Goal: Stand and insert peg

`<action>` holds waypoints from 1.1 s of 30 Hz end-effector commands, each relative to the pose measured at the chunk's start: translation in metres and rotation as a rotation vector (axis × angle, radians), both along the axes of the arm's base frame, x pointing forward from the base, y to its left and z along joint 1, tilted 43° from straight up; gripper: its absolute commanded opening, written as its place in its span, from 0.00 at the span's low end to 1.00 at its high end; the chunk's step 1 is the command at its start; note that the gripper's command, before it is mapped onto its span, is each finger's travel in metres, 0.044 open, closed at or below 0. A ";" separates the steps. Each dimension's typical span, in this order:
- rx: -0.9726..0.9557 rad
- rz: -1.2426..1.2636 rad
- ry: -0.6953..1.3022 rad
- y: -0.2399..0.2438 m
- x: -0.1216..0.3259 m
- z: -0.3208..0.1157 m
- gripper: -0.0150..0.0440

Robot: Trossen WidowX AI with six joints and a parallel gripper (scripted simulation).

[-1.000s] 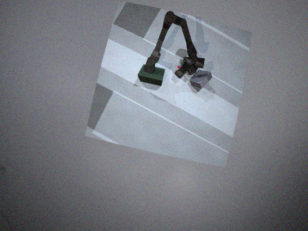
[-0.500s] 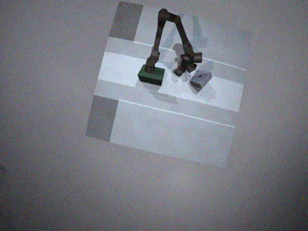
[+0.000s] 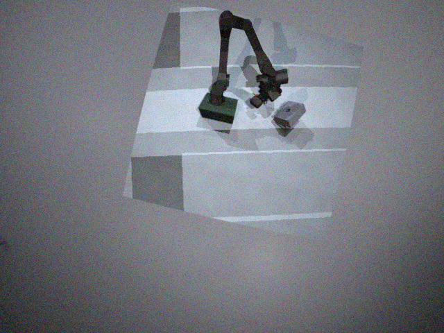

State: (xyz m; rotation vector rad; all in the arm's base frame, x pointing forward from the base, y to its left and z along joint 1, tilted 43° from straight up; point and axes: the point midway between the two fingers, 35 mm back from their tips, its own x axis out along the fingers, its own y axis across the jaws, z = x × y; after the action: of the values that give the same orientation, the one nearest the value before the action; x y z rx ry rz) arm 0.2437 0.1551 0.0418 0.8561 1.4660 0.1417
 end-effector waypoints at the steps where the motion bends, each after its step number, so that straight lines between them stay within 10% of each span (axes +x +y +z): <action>1: -0.012 -0.020 -0.023 -0.001 -0.002 0.002 0.34; 33: -0.125 -0.182 -0.217 -0.006 -0.017 0.018 0.34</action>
State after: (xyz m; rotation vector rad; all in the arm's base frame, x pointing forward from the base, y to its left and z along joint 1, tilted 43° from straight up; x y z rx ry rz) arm 0.2289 0.1506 0.0583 0.8389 1.1992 0.0152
